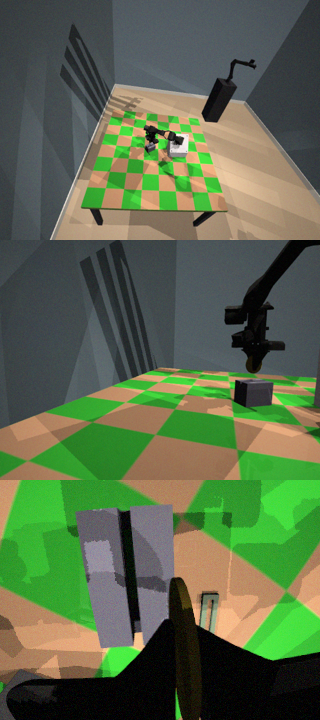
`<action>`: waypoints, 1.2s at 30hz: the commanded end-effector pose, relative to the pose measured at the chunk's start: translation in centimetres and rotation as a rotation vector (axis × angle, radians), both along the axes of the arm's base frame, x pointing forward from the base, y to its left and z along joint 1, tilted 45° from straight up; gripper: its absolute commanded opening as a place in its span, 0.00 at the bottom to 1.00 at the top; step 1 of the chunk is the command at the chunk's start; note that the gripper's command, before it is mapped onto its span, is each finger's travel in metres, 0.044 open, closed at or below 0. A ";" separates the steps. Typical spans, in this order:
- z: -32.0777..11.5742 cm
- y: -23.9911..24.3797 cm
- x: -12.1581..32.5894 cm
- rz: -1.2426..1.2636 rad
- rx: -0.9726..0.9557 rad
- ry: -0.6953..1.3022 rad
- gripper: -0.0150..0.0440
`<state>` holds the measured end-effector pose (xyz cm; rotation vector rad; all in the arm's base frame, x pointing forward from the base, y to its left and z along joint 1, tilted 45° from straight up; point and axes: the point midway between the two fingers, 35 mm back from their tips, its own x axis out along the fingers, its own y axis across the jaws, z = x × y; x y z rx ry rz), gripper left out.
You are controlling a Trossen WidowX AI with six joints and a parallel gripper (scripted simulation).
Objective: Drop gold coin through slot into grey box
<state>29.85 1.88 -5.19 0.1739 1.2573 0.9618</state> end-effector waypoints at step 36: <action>2.2 2.3 0.1 -0.002 0.006 0.004 0.25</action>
